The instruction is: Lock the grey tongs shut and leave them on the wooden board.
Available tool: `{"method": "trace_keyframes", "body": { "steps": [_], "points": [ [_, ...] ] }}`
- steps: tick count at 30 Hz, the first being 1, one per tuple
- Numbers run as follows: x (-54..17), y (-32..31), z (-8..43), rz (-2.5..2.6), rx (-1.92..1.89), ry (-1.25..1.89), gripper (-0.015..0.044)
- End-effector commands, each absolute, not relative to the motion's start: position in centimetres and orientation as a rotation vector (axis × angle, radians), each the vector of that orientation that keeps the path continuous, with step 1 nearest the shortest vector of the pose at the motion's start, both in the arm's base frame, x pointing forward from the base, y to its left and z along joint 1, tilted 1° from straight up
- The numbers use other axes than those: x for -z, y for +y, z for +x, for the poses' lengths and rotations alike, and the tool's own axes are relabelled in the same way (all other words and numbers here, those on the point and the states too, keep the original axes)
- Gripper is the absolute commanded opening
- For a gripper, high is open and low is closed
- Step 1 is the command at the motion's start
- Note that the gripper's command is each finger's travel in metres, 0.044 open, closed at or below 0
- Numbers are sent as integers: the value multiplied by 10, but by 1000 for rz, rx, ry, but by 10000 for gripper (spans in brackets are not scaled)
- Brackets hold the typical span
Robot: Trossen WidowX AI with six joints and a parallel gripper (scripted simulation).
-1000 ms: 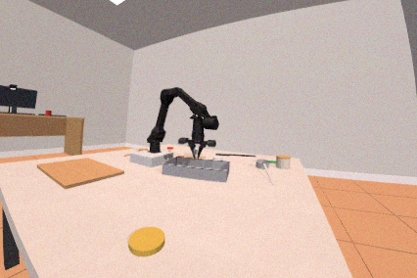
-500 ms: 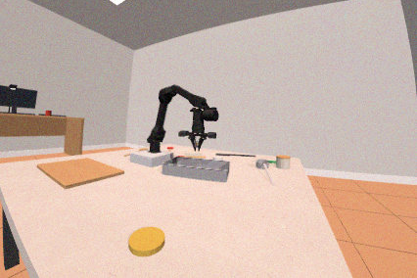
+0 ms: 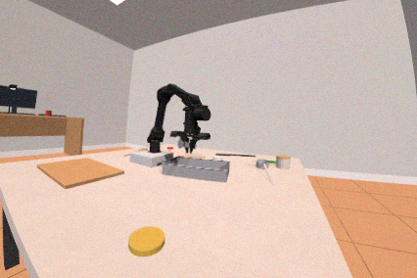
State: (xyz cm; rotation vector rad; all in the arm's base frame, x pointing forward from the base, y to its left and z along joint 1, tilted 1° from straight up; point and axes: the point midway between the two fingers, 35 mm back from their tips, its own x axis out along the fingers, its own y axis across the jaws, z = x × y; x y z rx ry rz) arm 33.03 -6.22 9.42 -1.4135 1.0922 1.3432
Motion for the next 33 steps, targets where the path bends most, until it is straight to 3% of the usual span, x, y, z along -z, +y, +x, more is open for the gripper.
{"method": "trace_keyframes", "body": {
  "steps": [1,33],
  "points": [
    [-96,-85,328,-1364,-1290,1125,-150],
    [-102,-255,256,-1010,-925,1350,-150]
  ]
}}
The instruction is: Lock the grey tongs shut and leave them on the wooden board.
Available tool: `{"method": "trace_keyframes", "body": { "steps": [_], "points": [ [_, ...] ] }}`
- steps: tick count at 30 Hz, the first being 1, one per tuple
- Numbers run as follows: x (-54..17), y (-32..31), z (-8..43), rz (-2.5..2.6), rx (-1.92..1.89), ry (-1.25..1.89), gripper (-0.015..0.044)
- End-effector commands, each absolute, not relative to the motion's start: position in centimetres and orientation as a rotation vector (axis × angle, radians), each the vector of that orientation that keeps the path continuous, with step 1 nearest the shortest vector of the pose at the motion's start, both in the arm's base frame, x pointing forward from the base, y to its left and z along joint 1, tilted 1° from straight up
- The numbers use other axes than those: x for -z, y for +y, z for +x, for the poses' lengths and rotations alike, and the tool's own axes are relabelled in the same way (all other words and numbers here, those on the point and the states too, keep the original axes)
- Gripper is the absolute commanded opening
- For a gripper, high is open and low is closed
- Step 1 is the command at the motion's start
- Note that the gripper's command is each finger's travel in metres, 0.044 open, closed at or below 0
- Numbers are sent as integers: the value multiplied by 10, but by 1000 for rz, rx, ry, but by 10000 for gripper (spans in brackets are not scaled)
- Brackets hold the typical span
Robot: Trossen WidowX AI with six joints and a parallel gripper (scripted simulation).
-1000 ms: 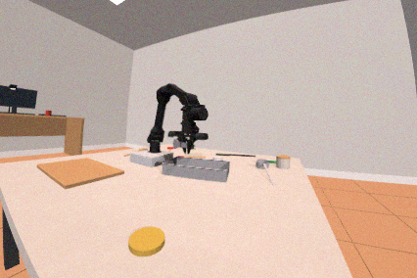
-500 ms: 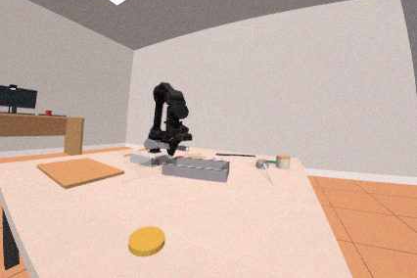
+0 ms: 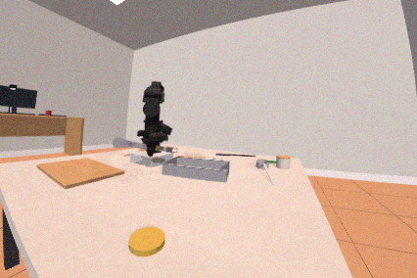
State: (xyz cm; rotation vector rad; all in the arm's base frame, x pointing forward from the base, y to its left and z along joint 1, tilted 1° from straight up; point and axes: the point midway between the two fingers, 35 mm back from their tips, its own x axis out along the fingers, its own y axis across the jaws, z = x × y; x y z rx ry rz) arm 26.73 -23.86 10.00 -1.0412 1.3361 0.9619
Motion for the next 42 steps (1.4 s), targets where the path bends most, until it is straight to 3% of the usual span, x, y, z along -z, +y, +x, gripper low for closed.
{"method": "trace_keyframes", "body": {
  "steps": [1,15,42],
  "points": [
    [-103,-260,252,-1000,-915,1355,-150],
    [-104,-293,222,-912,-828,1392,-150],
    [-106,-381,71,-583,-495,1513,-150]
  ]
}}
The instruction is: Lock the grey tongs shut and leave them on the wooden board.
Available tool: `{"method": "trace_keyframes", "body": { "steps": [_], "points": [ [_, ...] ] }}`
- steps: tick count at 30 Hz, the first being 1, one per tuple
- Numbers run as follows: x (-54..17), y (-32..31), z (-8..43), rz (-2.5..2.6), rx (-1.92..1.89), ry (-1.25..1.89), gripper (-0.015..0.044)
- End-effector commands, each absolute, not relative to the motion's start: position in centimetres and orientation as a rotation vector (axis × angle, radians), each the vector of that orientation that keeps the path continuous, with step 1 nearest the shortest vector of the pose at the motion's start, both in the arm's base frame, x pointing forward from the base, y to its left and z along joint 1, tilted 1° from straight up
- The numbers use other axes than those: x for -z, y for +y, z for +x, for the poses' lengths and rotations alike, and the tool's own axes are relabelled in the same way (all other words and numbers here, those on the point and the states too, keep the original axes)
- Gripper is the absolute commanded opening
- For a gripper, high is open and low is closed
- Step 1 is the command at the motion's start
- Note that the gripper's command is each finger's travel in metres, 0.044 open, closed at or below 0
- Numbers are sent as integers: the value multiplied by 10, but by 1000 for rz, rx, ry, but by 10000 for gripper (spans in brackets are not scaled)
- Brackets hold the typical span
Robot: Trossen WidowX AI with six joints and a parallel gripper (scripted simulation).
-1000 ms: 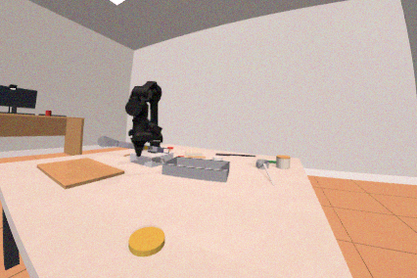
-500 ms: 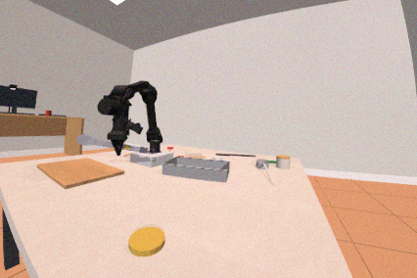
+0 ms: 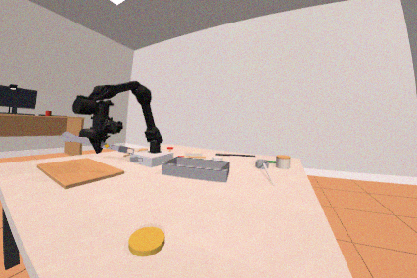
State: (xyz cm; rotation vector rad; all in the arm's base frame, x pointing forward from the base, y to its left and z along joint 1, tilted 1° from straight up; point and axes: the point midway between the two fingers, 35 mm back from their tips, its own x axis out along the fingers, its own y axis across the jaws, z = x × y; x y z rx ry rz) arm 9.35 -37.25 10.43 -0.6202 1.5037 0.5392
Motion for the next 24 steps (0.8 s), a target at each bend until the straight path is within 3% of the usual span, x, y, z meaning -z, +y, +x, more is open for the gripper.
{"method": "trace_keyframes", "body": {
  "steps": [1,18,24],
  "points": [
    [-107,-383,65,-574,-481,1516,-150],
    [-108,-398,-49,-368,-279,1563,-150],
    [-108,-397,-59,-350,-262,1566,-150]
  ]
}}
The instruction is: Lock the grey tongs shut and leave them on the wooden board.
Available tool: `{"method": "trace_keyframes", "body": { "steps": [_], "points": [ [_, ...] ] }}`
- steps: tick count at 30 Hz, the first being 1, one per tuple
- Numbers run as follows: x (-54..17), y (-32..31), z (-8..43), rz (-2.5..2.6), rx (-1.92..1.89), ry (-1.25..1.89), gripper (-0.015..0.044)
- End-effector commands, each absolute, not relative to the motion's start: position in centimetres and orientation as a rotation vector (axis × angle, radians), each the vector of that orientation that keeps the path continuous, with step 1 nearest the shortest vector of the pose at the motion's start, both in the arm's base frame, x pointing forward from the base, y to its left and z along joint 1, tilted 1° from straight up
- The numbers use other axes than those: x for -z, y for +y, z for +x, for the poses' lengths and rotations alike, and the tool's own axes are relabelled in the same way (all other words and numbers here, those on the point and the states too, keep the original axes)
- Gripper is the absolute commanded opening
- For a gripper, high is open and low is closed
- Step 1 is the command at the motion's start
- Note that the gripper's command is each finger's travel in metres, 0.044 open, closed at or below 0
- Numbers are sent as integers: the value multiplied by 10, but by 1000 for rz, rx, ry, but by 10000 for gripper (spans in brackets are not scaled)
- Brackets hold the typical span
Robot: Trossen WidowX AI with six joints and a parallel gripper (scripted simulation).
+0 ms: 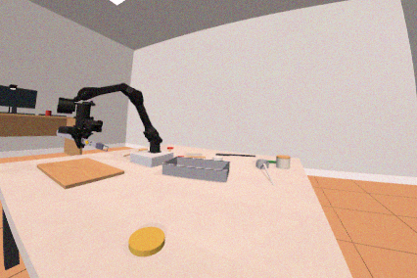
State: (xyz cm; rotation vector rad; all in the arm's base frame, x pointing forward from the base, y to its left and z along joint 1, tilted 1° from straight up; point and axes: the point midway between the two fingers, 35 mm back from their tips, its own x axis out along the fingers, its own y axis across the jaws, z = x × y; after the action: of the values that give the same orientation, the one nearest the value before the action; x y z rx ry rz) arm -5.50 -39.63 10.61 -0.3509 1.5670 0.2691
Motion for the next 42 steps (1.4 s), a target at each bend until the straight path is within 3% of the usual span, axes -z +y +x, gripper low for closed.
{"method": "trace_keyframes", "body": {
  "steps": [1,9,42],
  "points": [
    [-108,-397,-59,-350,-262,1566,-150],
    [-105,-398,-59,-355,-273,1660,-150],
    [-144,-387,-31,-541,-57,2667,-150]
  ]
}}
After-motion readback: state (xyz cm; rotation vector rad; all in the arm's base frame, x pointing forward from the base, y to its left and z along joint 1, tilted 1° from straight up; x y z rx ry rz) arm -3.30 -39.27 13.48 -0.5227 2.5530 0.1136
